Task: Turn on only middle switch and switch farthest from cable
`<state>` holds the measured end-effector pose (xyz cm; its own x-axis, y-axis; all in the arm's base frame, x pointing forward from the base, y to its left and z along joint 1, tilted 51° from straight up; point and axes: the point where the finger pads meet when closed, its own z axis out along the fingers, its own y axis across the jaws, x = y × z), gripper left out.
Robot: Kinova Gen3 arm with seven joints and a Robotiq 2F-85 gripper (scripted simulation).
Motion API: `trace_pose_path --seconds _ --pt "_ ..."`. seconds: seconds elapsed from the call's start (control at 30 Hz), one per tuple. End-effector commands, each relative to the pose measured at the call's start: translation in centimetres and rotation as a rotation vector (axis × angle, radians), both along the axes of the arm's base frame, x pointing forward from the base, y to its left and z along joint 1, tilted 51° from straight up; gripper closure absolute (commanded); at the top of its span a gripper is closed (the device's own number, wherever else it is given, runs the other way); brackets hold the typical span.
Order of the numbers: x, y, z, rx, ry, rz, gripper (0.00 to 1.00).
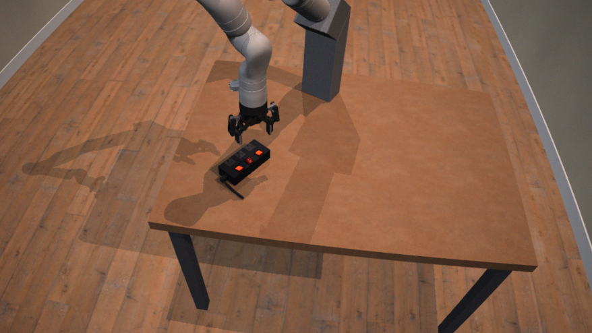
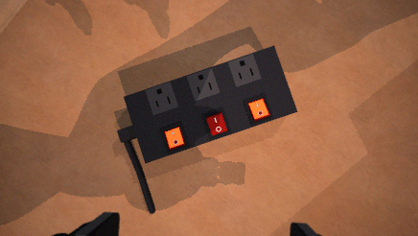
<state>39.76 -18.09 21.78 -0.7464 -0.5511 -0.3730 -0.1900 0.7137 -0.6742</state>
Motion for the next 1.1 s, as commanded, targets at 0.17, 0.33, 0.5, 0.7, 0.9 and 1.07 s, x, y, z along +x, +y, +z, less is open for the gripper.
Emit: trace_pose_path --seconds 0.17,0.33,0.5,0.7,0.9,1.07 --pt "-0.4 0.0 0.2 0.013 -0.006 -0.001 0.00" --pt "-0.7 -0.1 0.4 0.016 -0.009 0.001 0.00" --pt "-0.7 -0.1 0.3 0.017 -0.007 0.001 0.00" --pt "-0.9 -0.2 0.5 0.020 -0.011 0.002 0.00" --pt "-1.2 -0.3 0.7 0.023 -0.013 0.004 0.00" --pt "-1.3 -0.3 0.9 0.025 -0.016 0.005 0.00"
